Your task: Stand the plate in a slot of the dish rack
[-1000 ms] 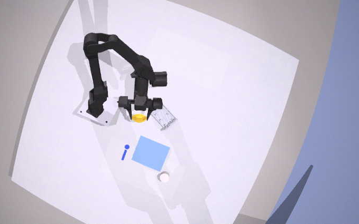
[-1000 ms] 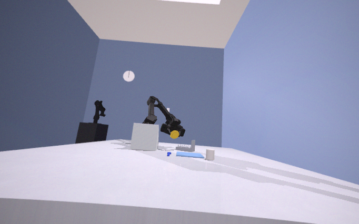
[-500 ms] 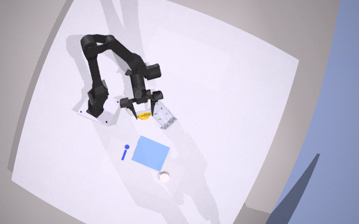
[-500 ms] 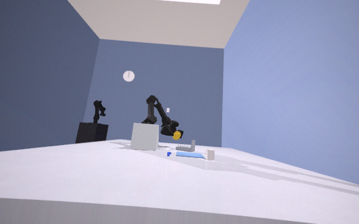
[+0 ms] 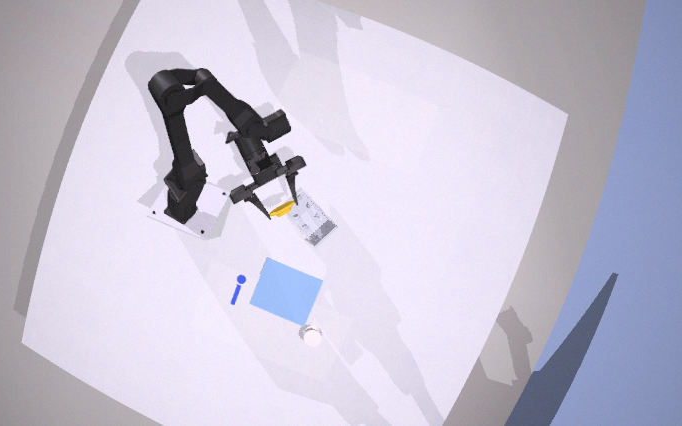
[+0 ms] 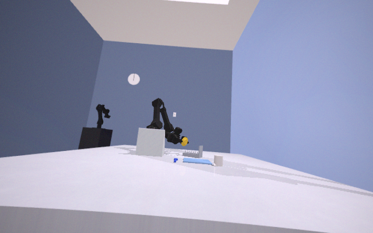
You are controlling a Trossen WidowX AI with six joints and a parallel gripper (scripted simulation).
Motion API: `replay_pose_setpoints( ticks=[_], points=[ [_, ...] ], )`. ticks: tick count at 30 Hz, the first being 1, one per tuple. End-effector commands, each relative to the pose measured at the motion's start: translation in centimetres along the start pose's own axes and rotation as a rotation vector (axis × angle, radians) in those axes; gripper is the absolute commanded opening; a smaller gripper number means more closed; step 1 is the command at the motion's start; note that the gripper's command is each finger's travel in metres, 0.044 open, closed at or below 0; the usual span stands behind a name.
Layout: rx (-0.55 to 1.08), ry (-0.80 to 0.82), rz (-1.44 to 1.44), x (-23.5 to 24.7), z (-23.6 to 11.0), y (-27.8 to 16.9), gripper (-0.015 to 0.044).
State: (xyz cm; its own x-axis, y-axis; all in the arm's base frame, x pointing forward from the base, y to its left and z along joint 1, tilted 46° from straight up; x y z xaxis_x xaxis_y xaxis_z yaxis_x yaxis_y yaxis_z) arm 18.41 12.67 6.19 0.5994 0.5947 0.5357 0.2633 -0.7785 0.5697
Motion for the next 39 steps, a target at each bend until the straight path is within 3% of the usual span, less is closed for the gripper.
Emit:
replay_pose_setpoints(
  ticks=[1, 12, 39],
  points=[
    [-0.027, 0.074, 0.011, 0.4, -0.6, -0.1, 0.0],
    [-0.074, 0.275, 0.042, 1.2, -2.5, -0.7, 0.0],
    [-0.071, 0.276, 0.042, 1.7, 0.0, -3.2, 0.0]
  ],
)
Point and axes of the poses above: the point midway between the two fingers, 35 mm back from their tips, its own z axis out along the fingers, its own x axis across the jaws, y = z × x, the point moved 1 cm from there along -z, back along the fingers, and after that the axes turned 6 degrees about z, right-handed, at the moved point
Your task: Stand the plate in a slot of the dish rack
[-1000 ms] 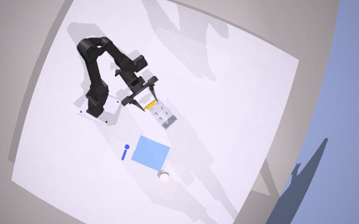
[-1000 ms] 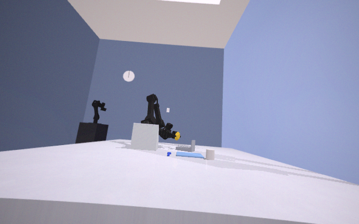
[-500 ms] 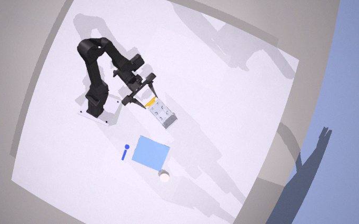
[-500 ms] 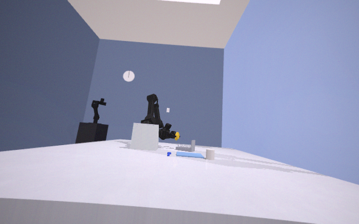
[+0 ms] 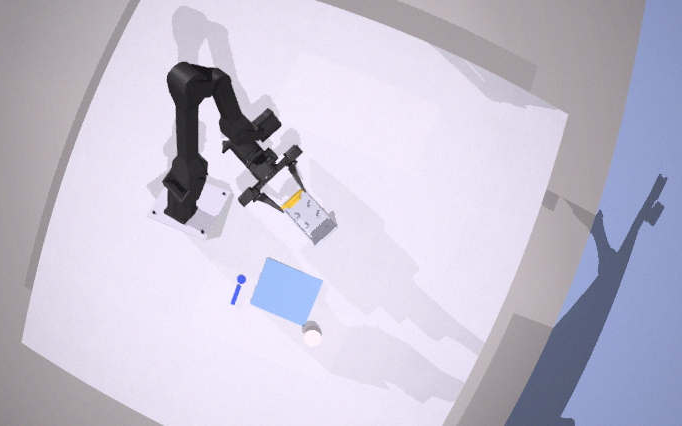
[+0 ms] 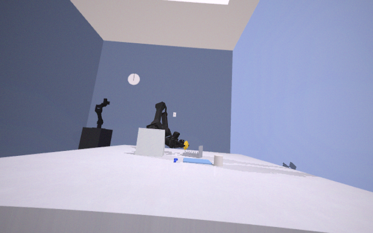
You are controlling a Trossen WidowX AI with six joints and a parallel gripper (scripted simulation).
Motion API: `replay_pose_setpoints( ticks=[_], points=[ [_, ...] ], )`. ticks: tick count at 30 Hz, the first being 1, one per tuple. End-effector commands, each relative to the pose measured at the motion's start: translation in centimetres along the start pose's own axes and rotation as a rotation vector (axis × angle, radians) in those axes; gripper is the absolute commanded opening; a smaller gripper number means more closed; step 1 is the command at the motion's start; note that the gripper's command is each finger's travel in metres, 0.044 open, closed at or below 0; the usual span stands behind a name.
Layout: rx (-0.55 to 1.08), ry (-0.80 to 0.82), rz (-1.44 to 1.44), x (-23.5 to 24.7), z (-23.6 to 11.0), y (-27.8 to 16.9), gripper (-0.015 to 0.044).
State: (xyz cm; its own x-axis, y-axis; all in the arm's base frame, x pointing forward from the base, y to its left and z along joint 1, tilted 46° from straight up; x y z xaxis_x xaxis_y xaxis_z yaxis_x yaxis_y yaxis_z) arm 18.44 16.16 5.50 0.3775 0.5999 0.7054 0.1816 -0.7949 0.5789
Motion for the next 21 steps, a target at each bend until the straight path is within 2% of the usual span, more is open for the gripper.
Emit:
replay_pose_setpoints(
  ticks=[1, 21],
  points=[
    [0.0, -0.001, -0.002, -0.1, 0.3, -0.1, 0.0],
    [-0.002, 0.001, 0.004, -0.2, 2.8, -0.3, 0.0]
  ],
)
Point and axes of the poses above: the point midway between the two fingers, 35 mm back from their tips, its own z axis out along the fingers, its own x axis across the jaws, y = z × x, the point moved 1 cm from there along -z, back along the fingers, and after that the axes turned 6 degrees about z, right-handed, at the moved point
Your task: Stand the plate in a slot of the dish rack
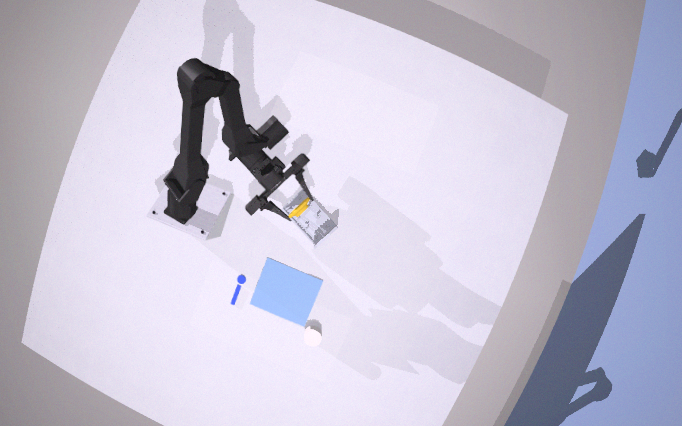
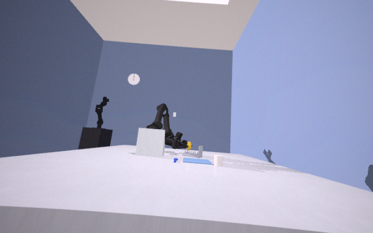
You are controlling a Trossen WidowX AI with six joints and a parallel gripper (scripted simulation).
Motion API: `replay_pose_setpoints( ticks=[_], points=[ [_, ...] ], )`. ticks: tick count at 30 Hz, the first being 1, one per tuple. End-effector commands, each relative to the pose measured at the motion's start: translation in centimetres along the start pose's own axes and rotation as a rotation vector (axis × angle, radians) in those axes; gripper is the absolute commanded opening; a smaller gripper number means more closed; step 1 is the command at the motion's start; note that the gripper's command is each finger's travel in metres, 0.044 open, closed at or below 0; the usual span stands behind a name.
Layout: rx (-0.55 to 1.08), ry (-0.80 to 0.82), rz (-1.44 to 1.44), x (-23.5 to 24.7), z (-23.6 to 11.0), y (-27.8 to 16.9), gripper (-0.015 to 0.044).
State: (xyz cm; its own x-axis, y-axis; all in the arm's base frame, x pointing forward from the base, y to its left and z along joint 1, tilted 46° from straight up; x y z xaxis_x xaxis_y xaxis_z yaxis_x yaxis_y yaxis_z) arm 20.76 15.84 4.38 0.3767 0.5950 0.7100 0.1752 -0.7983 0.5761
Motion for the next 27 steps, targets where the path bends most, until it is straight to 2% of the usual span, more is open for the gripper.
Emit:
replay_pose_setpoints(
  ticks=[1, 4, 17, 27],
  points=[
    [0.002, -0.001, -0.002, -0.2, 0.3, -1.0, 0.0],
    [0.002, 0.0, 0.0, -0.4, 0.4, -2.1, 0.0],
    [0.013, -0.004, -0.011, -0.4, 0.3, -1.8, 0.0],
    [0.012, -0.003, -0.005, -0.4, 0.3, -1.8, 0.0262]
  ],
)
Point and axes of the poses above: the point midway between the two fingers, 35 mm back from their tips, its own z axis out along the fingers, its own x axis across the jaws, y = z × x, the point moved 1 cm from there along -z, back along the fingers, and after that the axes turned 6 degrees about z, right-handed, at the moved point
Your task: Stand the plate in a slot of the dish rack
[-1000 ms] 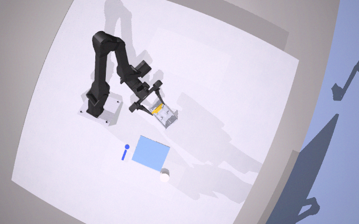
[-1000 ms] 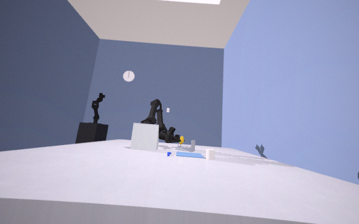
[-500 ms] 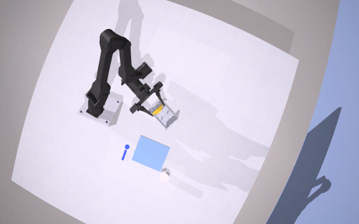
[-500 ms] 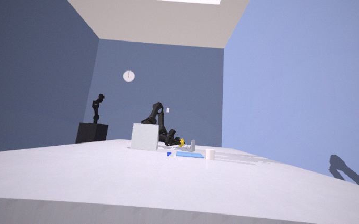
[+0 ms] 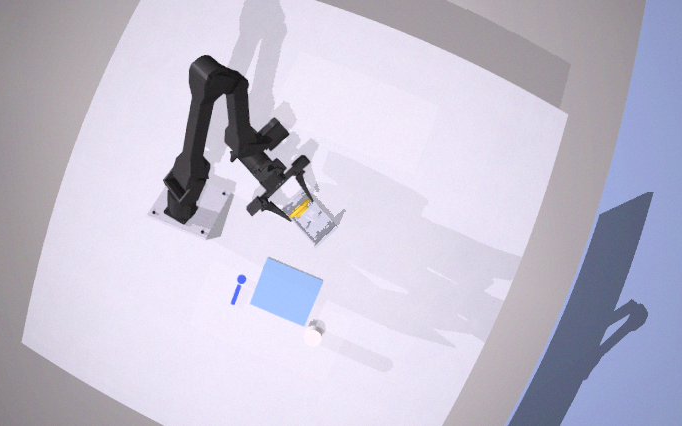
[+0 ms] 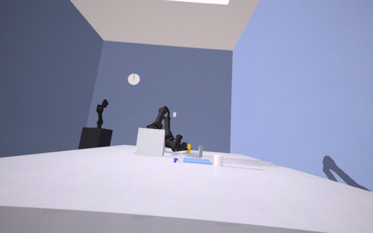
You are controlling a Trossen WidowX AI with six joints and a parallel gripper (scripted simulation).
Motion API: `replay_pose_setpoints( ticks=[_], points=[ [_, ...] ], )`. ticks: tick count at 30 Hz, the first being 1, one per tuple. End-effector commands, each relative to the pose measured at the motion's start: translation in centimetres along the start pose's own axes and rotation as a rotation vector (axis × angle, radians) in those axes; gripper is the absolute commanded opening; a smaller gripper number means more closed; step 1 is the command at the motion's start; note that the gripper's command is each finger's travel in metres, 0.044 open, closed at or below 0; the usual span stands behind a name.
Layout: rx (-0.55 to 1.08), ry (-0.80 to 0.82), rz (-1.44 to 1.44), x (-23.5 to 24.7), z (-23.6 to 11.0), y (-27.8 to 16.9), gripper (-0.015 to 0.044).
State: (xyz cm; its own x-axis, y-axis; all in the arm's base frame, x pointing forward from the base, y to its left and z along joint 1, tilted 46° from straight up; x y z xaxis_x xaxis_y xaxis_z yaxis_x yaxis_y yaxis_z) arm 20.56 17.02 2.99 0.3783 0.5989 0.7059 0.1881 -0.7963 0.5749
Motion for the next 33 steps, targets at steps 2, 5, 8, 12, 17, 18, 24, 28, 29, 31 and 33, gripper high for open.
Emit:
replay_pose_setpoints(
  ticks=[2, 5, 8, 12, 17, 18, 24, 28, 29, 31, 33],
  points=[
    [0.0, 0.0, 0.0, 0.0, 0.0, 0.0, 0.0315],
    [0.0, 0.0, 0.0, 0.0, 0.0, 0.0, 0.0394],
    [0.0, 0.0, 0.0, 0.0, 0.0, 0.0, 0.04],
    [0.0, -0.001, 0.0, 0.1, 0.0, 0.1, 0.04],
    [0.004, -0.014, 0.004, 1.1, 0.0, 3.2, 0.04],
    [0.004, -0.016, 0.005, 1.3, -0.1, 3.9, 0.04],
    [0.0, -0.012, 0.004, 2.2, -0.4, 8.4, 0.04],
    [-0.012, 0.003, -0.003, 2.4, -0.9, 11.3, 0.04],
    [-0.014, 0.005, -0.004, 2.4, -1.0, 11.6, 0.04],
    [-0.015, 0.006, -0.004, 2.4, -1.0, 11.7, 0.04],
    [-0.011, -0.006, -0.024, 2.4, -0.8, 11.8, 0.04]
  ],
)
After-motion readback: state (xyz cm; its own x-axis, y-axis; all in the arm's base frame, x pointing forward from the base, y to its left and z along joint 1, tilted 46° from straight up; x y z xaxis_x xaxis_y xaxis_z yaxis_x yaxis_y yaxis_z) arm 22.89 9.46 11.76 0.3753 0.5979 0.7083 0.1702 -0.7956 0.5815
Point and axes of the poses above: the point midway between the two fingers, 35 mm back from their tips, its own z axis out along the fingers, its own x axis across the jaws, y = z × x, the point moved 1 cm from there along -z, back along the fingers, and after that the axes turned 6 degrees about z, right-handed, at the moved point
